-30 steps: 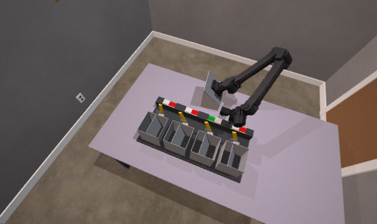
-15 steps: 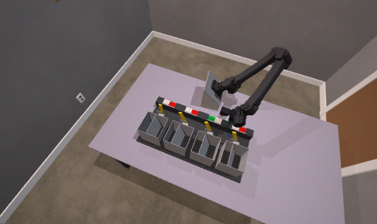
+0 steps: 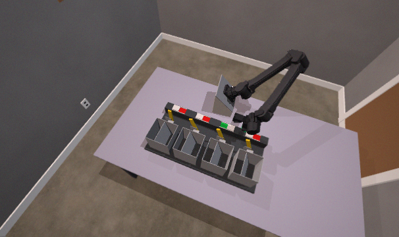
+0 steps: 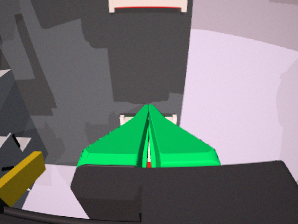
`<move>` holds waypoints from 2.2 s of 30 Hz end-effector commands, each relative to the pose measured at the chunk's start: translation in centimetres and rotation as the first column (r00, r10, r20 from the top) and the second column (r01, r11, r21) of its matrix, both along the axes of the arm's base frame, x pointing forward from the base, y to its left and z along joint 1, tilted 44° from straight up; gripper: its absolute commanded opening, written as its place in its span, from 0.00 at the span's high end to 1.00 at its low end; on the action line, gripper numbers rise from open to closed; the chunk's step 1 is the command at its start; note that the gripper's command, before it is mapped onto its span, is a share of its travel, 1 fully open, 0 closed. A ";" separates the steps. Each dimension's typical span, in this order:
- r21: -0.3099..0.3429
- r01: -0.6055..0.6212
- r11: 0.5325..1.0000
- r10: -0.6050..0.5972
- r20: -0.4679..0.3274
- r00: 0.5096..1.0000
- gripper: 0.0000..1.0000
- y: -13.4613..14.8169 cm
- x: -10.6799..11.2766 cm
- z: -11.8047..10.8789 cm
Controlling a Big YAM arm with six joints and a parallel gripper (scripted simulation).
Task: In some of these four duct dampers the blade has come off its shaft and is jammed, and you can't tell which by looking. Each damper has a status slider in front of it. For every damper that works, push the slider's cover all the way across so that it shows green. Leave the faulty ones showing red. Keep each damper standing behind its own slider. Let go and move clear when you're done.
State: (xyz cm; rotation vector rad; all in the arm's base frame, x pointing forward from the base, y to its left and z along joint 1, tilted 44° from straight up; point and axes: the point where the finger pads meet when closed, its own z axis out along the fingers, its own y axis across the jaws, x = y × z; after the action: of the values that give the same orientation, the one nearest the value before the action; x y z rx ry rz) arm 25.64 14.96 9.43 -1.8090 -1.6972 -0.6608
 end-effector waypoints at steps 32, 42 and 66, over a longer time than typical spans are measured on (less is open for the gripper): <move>-0.001 -0.005 1.000 0.005 0.009 1.000 1.00 0.4 0.3 0.4; -0.001 -0.005 1.000 0.005 0.009 1.000 1.00 0.4 0.3 0.4; 0.000 -0.005 1.000 0.005 0.016 1.000 1.00 0.5 0.8 0.7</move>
State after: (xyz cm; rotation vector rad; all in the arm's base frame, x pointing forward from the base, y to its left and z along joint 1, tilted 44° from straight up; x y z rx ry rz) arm 25.62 14.98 9.43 -1.8090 -1.6966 -0.6598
